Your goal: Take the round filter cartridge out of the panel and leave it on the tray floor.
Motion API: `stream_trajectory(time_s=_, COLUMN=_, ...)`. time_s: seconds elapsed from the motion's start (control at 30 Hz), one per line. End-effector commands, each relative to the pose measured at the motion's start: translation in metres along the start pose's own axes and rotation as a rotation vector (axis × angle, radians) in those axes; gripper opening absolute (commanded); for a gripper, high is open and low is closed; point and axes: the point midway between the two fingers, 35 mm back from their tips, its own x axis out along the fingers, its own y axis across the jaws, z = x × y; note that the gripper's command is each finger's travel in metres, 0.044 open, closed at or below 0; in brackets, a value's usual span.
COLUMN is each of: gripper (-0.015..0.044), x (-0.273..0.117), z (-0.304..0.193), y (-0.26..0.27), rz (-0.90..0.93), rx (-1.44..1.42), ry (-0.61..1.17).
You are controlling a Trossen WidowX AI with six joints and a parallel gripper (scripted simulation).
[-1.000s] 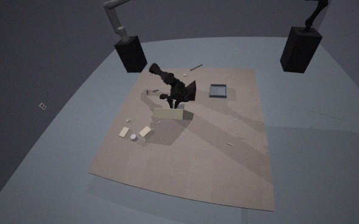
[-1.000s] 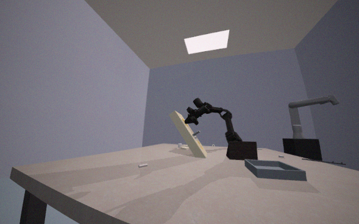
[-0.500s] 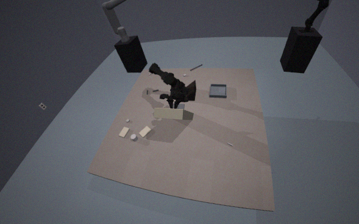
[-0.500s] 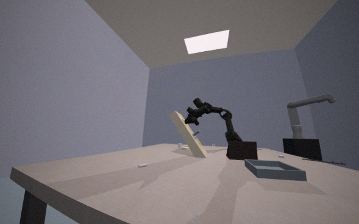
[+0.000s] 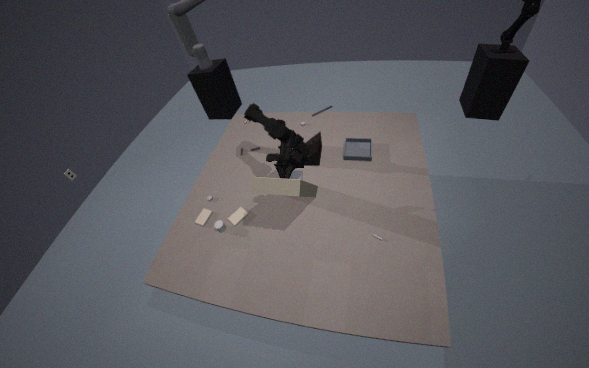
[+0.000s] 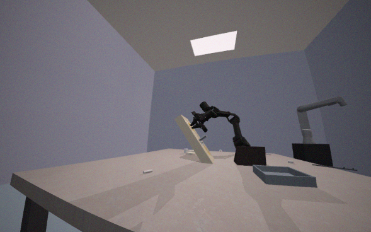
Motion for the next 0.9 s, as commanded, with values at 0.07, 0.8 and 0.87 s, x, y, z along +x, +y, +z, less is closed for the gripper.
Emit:
stream_trajectory(time_s=0.07, gripper=0.0000, x=0.0060, z=-0.0017, y=0.0000, rz=0.008, rx=-0.183, ry=0.000)
stream_trajectory(time_s=0.8, gripper=0.0000, x=0.0068, z=-0.0017, y=0.0000, rz=0.008, rx=-0.863, ry=-0.003)
stream_trajectory(time_s=0.87, gripper=0.0000, x=0.0074, z=-0.0018, y=0.0000, rz=0.008, rx=-0.820, ry=-0.002)
